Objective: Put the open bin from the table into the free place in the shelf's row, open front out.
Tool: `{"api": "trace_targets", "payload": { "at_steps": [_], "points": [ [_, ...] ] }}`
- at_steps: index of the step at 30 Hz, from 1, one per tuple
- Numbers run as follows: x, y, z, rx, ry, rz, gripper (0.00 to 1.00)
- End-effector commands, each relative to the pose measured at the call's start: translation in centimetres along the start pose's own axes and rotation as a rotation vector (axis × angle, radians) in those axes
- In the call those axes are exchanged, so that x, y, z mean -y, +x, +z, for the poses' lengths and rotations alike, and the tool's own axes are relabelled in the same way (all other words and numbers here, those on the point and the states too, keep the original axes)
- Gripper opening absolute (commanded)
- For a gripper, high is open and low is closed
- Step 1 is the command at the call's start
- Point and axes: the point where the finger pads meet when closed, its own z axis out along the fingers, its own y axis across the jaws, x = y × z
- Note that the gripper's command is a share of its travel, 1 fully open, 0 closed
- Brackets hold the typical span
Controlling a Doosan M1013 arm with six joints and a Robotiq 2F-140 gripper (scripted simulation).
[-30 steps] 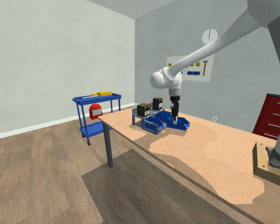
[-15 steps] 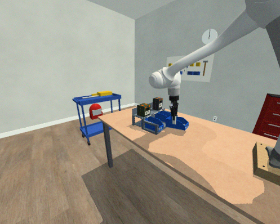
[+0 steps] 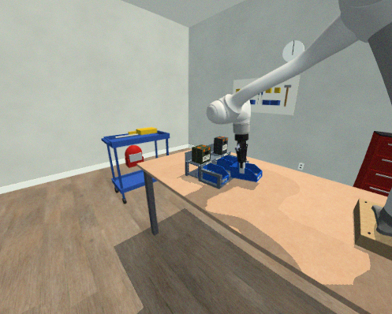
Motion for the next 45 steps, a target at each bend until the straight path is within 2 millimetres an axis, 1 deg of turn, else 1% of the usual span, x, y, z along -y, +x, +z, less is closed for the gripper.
{"api": "trace_targets", "payload": {
  "at_steps": [1,45],
  "points": [
    [0.0,-0.3,-0.1,0.0,0.0,0.0,0.0],
    [0.0,-5.0,-0.7,0.0,0.0,0.0,0.0]
  ]
}}
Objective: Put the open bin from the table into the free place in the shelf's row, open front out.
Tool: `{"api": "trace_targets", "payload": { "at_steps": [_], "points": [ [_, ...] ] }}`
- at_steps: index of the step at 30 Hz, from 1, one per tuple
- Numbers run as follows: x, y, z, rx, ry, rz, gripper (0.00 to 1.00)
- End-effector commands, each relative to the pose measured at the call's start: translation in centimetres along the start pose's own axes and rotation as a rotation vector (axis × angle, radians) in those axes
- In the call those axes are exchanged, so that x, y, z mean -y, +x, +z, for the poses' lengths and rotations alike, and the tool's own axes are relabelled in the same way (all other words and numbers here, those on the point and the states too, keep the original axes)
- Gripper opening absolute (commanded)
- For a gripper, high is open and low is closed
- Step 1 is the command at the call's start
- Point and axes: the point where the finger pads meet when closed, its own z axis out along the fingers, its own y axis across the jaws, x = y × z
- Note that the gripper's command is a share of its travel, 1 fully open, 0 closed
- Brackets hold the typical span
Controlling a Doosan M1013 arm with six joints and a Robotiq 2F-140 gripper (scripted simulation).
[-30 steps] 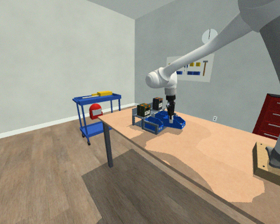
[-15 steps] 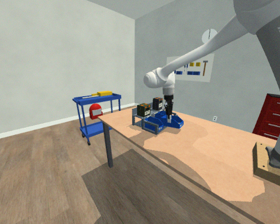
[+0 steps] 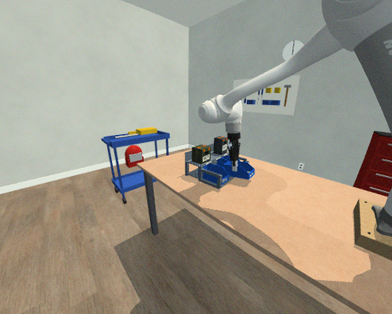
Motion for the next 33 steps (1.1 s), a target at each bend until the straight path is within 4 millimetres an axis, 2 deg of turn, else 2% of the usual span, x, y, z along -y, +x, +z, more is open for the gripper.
{"api": "trace_targets", "payload": {
  "at_steps": [1,33],
  "points": [
    [0.0,-0.3,-0.1,0.0,0.0,0.0,0.0],
    [0.0,-2.1,-0.3,0.0,0.0,0.0,0.0]
  ]
}}
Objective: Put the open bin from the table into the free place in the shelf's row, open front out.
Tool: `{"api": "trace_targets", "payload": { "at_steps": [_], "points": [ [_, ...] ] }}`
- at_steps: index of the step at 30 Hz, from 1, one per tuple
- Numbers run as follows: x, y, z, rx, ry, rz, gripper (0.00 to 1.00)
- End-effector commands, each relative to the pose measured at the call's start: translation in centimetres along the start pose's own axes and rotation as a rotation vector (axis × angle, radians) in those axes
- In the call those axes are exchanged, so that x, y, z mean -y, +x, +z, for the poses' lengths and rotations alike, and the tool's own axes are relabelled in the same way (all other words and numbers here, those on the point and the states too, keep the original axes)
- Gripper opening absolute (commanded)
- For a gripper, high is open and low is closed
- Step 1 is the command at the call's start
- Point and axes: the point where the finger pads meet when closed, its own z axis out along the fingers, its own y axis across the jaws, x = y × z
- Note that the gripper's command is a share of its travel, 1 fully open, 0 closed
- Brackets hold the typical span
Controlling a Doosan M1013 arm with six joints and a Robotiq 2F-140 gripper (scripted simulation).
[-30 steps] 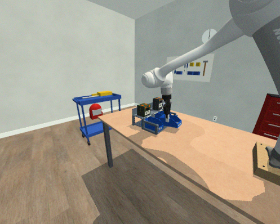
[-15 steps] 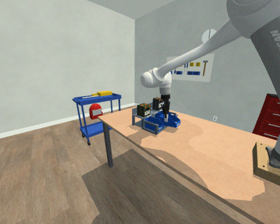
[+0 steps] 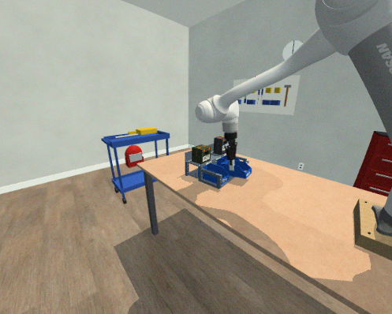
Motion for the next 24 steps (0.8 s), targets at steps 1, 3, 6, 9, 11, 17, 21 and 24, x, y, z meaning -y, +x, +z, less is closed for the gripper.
{"api": "trace_targets", "payload": {
  "at_steps": [1,3,6,9,11,17,21,24],
  "points": [
    [0.0,-0.09,-0.03,0.0,0.0,0.0,0.0],
    [0.0,-0.12,-0.04,0.0,0.0,0.0,0.0],
    [0.0,-0.16,-0.04,0.0,0.0,0.0,0.0],
    [0.0,-0.22,-0.05,0.0,0.0,0.0,0.0],
    [0.0,-0.24,-0.05,0.0,0.0,0.0,0.0],
    [0.0,-0.28,-0.06,0.0,0.0,0.0,0.0],
    [0.0,-0.29,-0.06,0.0,0.0,0.0,0.0],
    [0.0,-0.29,-0.06,0.0,0.0,0.0,0.0]
  ]
}}
